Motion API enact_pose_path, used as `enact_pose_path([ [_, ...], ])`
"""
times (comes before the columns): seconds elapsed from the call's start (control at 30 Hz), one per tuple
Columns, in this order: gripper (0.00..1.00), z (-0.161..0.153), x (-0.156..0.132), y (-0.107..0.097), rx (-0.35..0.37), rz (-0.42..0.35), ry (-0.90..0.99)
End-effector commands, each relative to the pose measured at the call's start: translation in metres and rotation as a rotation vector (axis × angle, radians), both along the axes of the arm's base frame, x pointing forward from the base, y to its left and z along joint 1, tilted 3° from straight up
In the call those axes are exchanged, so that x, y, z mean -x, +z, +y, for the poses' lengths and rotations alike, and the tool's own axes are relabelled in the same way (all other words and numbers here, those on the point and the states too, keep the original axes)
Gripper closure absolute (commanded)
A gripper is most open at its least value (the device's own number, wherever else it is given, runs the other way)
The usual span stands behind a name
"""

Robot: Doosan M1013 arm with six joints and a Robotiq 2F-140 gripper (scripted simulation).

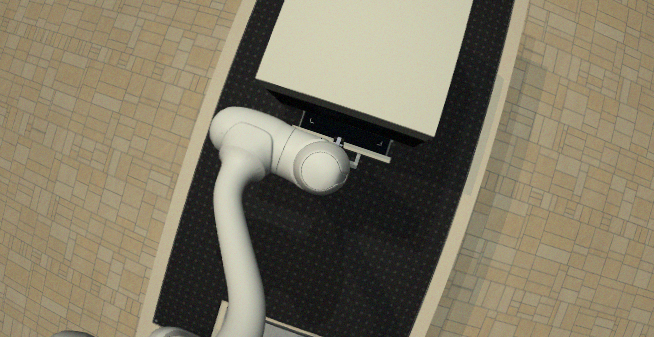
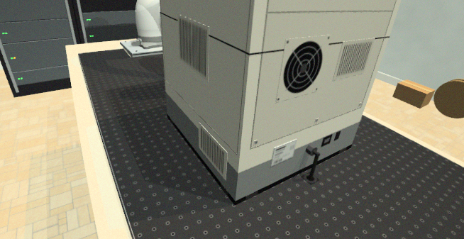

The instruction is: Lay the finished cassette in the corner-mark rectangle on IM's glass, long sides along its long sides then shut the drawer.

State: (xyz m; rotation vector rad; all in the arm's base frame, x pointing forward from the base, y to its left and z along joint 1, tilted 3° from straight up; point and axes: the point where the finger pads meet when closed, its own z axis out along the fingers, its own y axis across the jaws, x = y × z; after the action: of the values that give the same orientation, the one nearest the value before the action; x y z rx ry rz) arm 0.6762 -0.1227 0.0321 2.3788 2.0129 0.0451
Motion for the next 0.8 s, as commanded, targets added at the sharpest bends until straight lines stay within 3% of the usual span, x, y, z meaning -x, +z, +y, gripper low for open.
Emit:
enact_pose_path([
  [0.0, 0.90, -0.001, -0.003, 0.000, 0.000, -0.001, 0.000],
  [0.77, 0.90, -0.005, -0.031, -0.001, 0.000, -0.001, 0.000],
])
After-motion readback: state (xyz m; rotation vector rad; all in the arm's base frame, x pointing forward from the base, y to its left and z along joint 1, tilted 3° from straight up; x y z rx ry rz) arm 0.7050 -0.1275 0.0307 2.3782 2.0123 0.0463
